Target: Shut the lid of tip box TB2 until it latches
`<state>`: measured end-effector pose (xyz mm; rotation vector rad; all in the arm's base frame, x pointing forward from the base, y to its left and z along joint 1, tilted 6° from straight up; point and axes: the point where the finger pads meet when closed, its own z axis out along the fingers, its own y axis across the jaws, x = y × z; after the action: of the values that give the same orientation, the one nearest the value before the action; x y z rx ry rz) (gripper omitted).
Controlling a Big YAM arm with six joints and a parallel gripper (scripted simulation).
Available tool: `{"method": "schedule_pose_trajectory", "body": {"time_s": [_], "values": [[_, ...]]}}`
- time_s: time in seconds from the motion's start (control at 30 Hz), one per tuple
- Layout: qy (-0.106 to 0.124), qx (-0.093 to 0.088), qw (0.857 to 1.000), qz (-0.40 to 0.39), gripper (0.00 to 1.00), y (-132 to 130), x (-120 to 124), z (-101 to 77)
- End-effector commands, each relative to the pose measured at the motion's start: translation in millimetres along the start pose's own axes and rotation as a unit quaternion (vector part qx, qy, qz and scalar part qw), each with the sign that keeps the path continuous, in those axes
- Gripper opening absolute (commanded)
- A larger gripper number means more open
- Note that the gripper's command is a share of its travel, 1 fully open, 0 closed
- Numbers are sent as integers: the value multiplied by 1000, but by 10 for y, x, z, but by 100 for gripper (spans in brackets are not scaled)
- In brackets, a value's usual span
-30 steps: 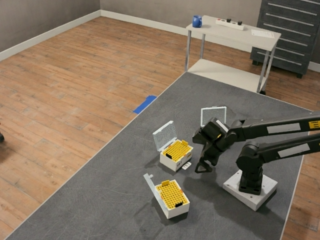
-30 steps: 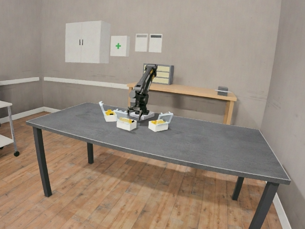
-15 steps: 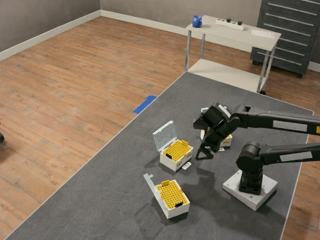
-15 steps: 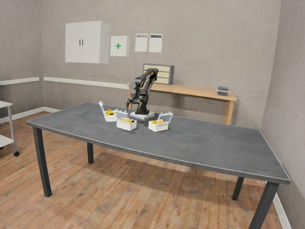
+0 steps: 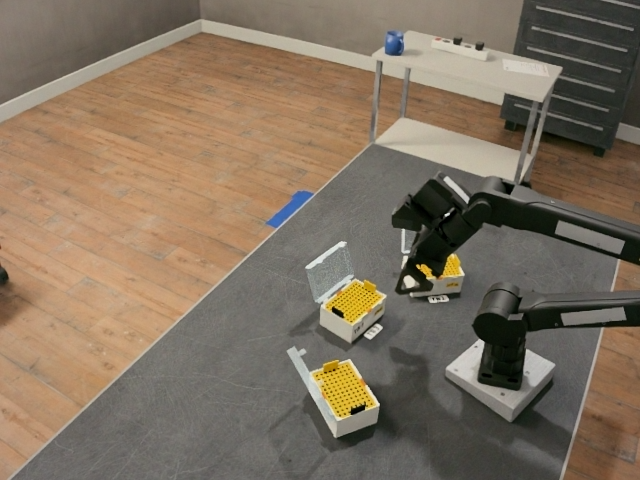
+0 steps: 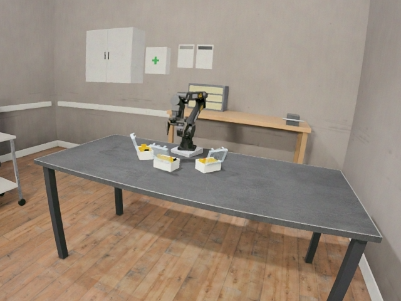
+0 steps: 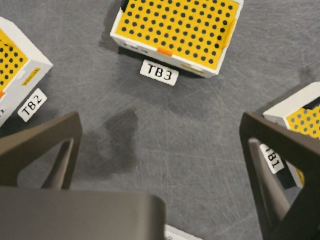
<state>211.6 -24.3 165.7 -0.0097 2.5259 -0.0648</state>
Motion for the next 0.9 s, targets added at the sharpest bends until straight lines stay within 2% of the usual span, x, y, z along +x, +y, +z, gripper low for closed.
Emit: {"method": "schedule_pose_trajectory", "body": {"time_s": [0.0,0.13,0.87], "values": [[-33,1,999,0,100,3,-322,-284],[-40,2,999,-1,100,-1,-355,-287],[-40,2,999,-1,100,-1,-355,-287]]}}
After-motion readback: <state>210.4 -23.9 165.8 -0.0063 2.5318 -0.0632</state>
